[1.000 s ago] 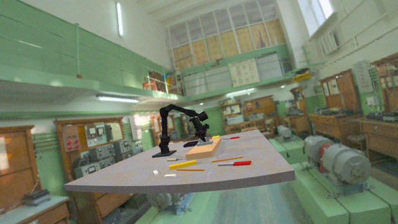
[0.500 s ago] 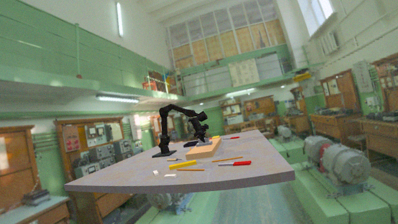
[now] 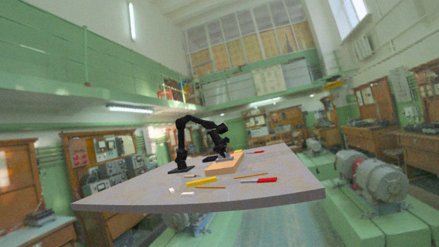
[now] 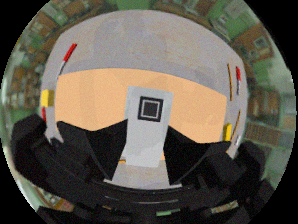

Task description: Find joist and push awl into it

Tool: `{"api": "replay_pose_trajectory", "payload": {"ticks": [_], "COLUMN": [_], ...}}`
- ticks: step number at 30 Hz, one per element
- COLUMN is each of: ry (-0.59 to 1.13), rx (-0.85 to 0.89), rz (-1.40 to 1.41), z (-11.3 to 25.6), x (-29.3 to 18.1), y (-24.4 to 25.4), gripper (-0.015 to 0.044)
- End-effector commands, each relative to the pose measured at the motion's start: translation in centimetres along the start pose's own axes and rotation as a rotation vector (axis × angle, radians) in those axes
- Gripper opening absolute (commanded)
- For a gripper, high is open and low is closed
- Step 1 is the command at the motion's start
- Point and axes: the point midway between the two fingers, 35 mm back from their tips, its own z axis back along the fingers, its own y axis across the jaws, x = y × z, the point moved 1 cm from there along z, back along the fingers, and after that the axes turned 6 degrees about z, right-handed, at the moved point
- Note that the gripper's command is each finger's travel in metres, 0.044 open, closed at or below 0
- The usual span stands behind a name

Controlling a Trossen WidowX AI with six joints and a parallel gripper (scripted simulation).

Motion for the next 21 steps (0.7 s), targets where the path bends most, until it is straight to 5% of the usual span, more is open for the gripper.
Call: {"api": "replay_pose_trajectory", "payload": {"ticks": [1, 21], "ry": [0.001, 0.001], "rx": [-0.001, -0.004], "rz": [0.001, 0.002], "z": [0.0, 0.0], "x": [0.0, -0.4], "y": [-0.7, -3.7], "gripper": [0.0000, 0.0000]}}
